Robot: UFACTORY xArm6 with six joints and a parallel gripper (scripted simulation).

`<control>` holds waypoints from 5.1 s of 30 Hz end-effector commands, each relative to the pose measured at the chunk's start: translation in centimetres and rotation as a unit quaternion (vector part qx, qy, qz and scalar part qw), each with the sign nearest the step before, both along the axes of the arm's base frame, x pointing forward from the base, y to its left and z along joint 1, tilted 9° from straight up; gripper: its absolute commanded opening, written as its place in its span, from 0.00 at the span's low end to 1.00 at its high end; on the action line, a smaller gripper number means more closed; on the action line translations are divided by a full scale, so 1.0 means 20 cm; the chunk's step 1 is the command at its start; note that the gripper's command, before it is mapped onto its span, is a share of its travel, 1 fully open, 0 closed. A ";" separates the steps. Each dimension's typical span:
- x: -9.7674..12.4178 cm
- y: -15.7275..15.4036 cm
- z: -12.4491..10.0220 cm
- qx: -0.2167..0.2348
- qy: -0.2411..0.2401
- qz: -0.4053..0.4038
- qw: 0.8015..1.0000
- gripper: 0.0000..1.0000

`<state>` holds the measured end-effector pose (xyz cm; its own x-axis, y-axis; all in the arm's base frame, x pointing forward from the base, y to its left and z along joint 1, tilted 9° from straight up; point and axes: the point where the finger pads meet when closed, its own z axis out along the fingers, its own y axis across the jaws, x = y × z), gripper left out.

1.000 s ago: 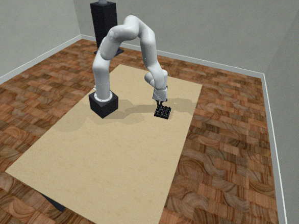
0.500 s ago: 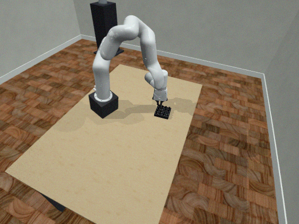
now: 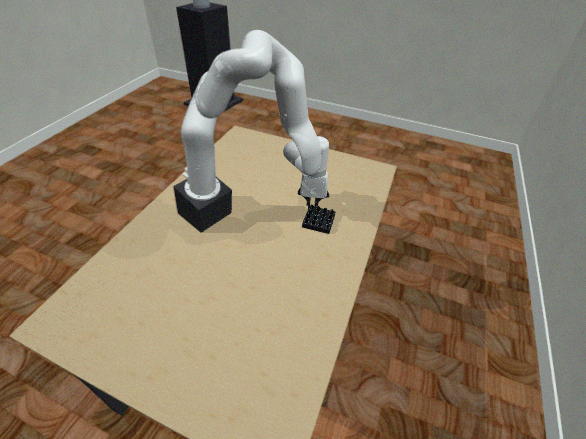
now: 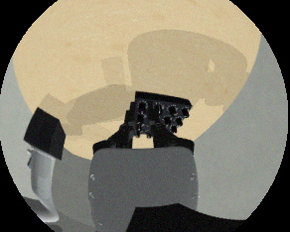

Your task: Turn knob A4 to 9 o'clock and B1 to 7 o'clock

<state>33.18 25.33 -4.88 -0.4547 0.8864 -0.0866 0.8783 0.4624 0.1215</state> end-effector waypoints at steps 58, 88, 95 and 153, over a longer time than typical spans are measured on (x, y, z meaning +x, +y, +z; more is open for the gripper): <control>0.20 -0.33 0.32 0.018 -0.004 -0.114 0.993 0.19; 0.20 -0.34 0.32 0.019 -0.004 -0.116 0.993 0.19; 0.20 -0.34 0.32 0.019 -0.004 -0.116 0.993 0.19; 0.23 -0.34 0.11 0.019 -0.004 -0.117 0.993 0.19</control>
